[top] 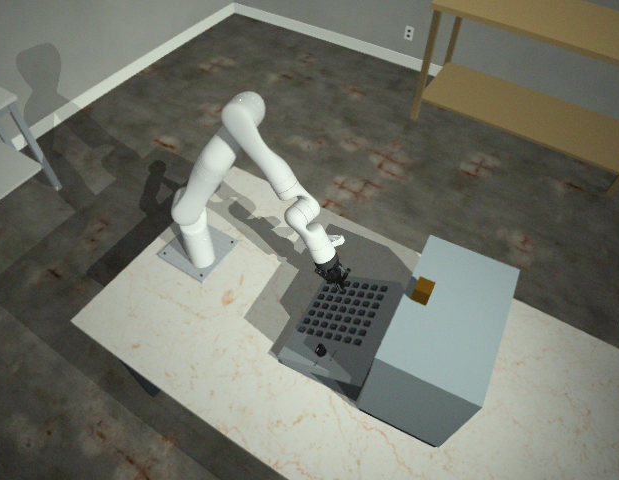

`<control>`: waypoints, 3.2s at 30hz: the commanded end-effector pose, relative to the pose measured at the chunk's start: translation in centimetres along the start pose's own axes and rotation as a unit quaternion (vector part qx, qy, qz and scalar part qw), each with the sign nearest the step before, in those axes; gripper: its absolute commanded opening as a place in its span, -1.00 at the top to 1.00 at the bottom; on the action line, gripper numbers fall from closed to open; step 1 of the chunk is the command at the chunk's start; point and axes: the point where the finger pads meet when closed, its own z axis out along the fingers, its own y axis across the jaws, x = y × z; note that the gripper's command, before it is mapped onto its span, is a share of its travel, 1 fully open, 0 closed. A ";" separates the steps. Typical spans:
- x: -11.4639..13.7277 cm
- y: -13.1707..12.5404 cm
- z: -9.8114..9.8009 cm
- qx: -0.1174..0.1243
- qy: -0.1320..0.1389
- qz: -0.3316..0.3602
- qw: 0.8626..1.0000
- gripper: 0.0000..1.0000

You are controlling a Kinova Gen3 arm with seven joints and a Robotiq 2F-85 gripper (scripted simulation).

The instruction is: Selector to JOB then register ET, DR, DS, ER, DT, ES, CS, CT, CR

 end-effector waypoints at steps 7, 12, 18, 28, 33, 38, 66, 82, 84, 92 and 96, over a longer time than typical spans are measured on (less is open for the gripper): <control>0.0 0.3 0.3 -0.003 -0.001 -0.002 1.000 0.80; 0.0 0.2 0.4 -0.002 -0.001 -0.003 1.000 0.80; 0.0 0.3 0.7 -0.004 0.000 -0.003 1.000 0.80; -0.1 0.3 1.0 -0.003 -0.001 -0.001 1.000 0.80; 0.0 0.3 1.1 -0.003 -0.001 -0.001 1.000 0.80; -0.1 0.3 1.2 -0.003 -0.001 -0.001 1.000 0.80; -0.1 0.2 1.2 -0.002 -0.001 -0.001 1.000 0.80; -0.1 0.2 1.3 -0.003 -0.001 -0.001 1.000 0.80; -0.1 0.2 1.3 -0.003 -0.001 -0.001 1.000 0.80; -0.1 0.2 1.3 -0.003 -0.001 -0.001 1.000 0.80; -0.1 0.2 1.3 -0.003 -0.001 -0.001 1.000 0.80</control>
